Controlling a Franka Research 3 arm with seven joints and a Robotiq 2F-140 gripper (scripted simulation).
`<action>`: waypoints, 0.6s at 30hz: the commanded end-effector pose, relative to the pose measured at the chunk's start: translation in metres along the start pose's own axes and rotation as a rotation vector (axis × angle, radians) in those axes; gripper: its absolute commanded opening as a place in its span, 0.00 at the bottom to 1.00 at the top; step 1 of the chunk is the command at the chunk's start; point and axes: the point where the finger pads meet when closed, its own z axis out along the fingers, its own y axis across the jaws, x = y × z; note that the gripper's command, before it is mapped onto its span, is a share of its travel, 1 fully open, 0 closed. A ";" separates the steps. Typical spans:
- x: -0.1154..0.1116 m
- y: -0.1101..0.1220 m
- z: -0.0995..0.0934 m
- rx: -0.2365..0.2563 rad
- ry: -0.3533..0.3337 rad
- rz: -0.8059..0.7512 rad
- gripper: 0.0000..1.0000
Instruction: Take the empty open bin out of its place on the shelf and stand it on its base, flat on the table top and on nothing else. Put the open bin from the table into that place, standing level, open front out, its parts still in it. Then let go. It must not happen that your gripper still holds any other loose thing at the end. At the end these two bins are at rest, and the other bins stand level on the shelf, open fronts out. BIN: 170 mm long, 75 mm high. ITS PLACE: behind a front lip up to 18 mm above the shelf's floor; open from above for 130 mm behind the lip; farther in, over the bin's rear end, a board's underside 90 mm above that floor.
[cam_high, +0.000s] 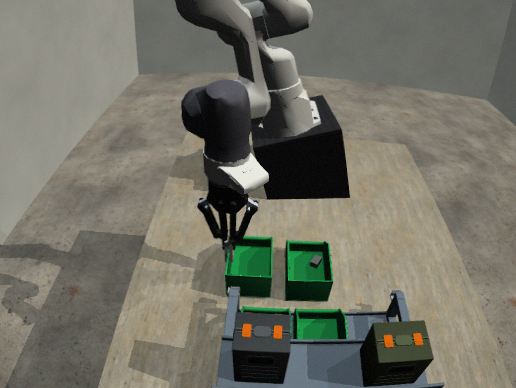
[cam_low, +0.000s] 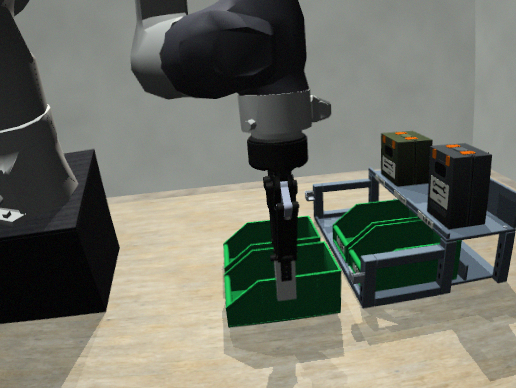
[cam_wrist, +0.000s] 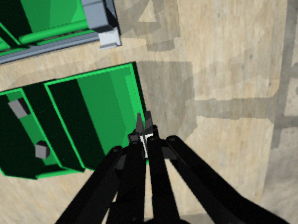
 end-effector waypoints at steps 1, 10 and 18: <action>0.002 0.000 0.000 0.001 0.003 0.007 0.00; 0.002 0.000 0.003 0.001 0.003 0.007 0.00; 0.002 0.000 0.007 0.001 0.003 0.007 0.00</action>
